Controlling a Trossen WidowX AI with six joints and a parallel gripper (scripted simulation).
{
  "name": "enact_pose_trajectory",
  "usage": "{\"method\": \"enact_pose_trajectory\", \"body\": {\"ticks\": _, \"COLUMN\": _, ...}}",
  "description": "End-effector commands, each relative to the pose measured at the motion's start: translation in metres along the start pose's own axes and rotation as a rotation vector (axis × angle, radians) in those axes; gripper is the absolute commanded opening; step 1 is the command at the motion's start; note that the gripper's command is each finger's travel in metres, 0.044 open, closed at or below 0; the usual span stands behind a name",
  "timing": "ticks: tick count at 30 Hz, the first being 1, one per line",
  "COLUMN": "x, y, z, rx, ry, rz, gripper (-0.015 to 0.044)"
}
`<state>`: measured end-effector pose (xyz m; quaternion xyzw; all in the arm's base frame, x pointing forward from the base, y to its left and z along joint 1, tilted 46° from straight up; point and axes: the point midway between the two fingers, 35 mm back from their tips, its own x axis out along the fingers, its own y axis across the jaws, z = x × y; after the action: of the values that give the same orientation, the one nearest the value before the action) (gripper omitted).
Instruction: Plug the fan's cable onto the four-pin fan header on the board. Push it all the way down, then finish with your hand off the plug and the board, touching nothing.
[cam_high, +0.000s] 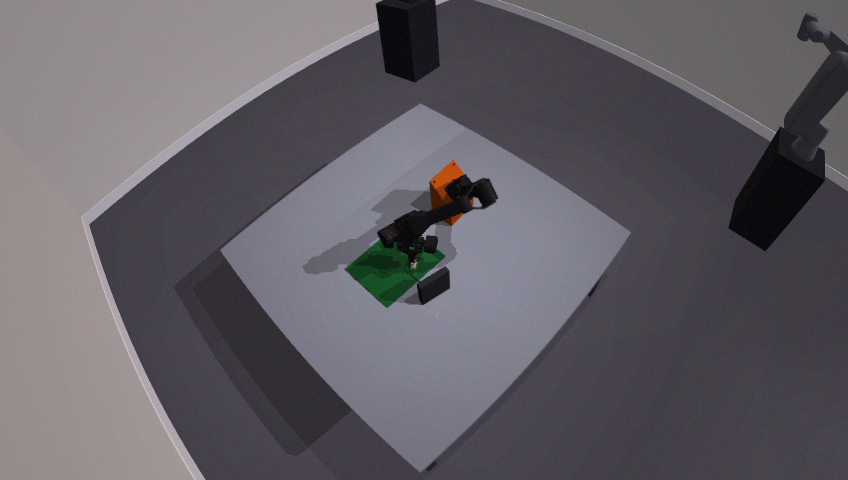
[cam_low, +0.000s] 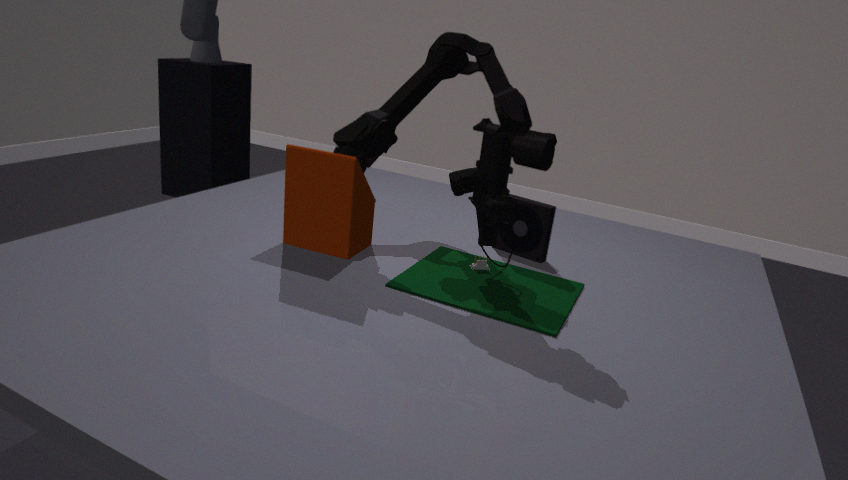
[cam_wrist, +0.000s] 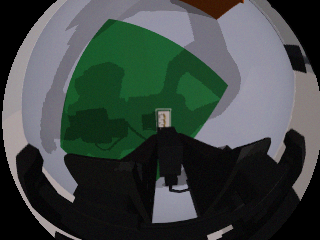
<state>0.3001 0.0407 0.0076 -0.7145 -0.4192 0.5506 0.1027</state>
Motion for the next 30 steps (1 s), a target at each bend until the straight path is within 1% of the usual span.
{"method": "enact_pose_trajectory", "body": {"ticks": 1, "x": -0.001, "y": -0.003, "z": 0.003, "rx": 0.009, "ry": 0.001, "rz": -0.004, "gripper": 0.0000}}
{"method": "enact_pose_trajectory", "body": {"ticks": 21, "x": -0.001, "y": -0.003, "z": 0.006, "rx": 0.000, "ry": 0.001, "rz": -0.004, "gripper": 0.0000}}
{"method": "enact_pose_trajectory", "body": {"ticks": 26, "x": 0.021, "y": -0.003, "z": 0.007, "rx": -0.005, "ry": 0.002, "rz": -0.005, "gripper": 0.0000}}
{"method": "enact_pose_trajectory", "body": {"ticks": 30, "x": 0.021, "y": -0.003, "z": 0.007, "rx": -0.005, "ry": 0.002, "rz": -0.005, "gripper": 0.0000}}
